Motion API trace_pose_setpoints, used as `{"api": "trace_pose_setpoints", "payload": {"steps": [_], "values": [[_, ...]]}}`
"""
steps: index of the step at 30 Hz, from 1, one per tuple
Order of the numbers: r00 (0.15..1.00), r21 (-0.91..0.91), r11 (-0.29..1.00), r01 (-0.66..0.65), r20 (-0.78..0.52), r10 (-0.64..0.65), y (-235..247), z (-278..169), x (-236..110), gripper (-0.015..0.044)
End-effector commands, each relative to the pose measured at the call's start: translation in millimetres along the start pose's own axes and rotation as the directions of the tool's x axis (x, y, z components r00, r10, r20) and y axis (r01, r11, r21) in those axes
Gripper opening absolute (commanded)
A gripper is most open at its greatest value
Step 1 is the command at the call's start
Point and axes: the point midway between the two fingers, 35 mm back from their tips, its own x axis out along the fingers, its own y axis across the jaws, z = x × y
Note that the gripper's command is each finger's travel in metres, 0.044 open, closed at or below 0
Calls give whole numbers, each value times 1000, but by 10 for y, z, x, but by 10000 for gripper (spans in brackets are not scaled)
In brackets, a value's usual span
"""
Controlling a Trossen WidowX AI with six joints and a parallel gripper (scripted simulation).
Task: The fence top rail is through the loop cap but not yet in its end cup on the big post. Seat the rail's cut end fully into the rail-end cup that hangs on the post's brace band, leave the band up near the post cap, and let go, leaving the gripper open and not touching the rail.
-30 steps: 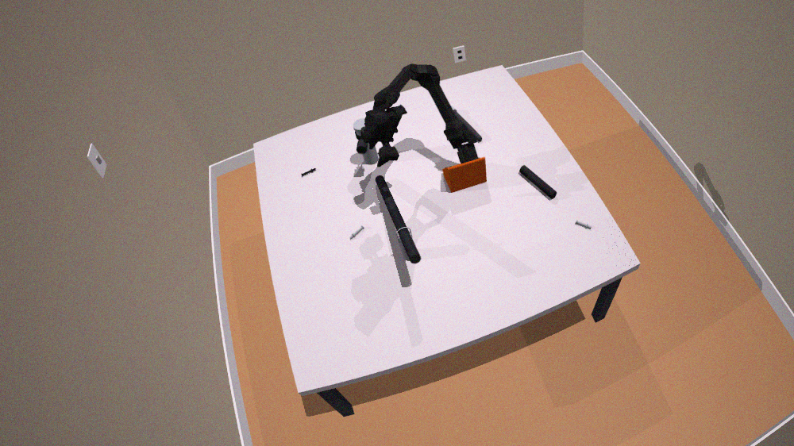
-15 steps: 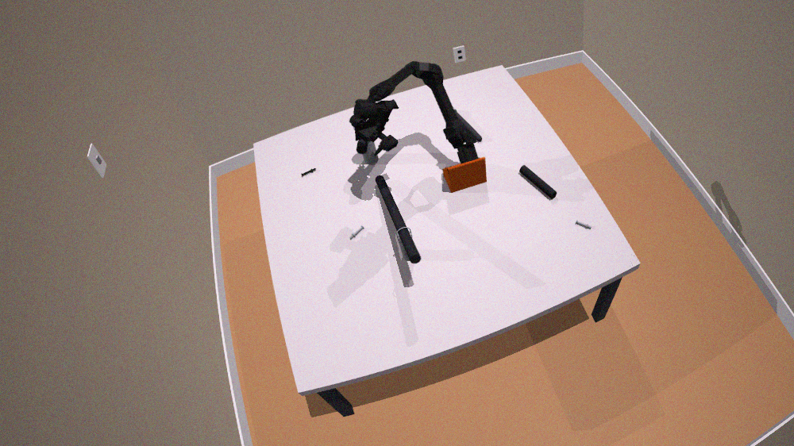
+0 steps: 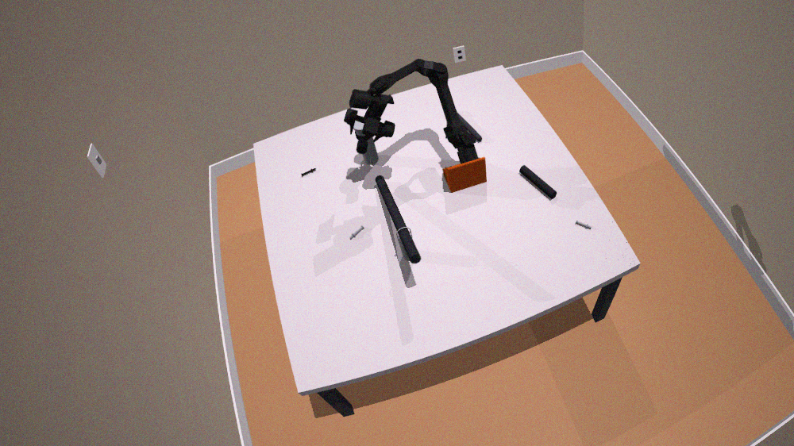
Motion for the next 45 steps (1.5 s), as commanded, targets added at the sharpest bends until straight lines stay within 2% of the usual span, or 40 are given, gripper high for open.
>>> {"api": "trace_pose_setpoints", "payload": {"steps": [1,5,12,45], "values": [[1000,-62,998,-4,-11,3,25,-41,26,440],[1000,-62,998,-4,-11,3,33,-42,40,440],[1000,-62,998,-3,-12,2,170,-57,276,440],[1000,-59,998,-6,-10,6,159,-45,737,440]]}}
